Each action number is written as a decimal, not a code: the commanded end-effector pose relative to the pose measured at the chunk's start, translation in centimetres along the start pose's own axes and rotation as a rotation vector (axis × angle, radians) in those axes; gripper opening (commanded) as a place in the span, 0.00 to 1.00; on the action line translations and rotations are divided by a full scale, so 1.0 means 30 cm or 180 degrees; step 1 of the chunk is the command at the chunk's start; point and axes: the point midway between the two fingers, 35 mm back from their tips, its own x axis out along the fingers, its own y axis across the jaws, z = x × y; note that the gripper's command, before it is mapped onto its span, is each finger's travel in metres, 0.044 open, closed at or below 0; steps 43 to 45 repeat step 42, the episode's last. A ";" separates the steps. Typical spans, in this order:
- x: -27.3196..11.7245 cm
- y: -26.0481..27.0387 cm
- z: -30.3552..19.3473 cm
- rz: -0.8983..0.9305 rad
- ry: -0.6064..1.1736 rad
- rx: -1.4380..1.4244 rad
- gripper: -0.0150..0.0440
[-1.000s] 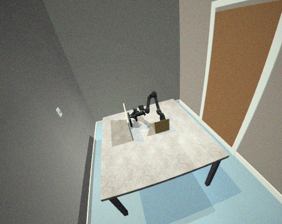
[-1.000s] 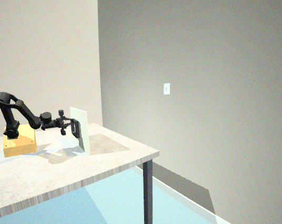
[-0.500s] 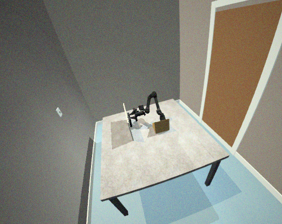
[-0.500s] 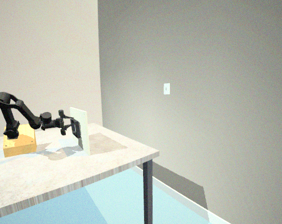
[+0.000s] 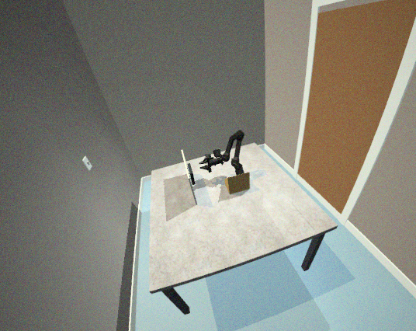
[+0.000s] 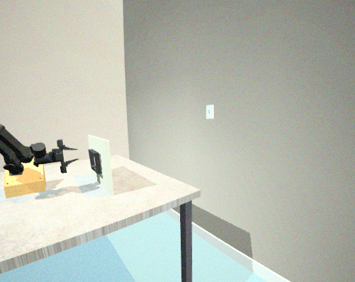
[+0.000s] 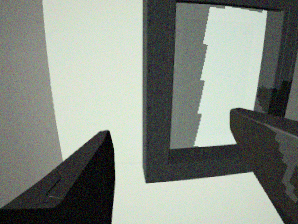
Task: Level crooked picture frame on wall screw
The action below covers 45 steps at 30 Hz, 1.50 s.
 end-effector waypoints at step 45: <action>-0.125 0.199 -0.070 -0.0016 0.0045 -0.0440 0.69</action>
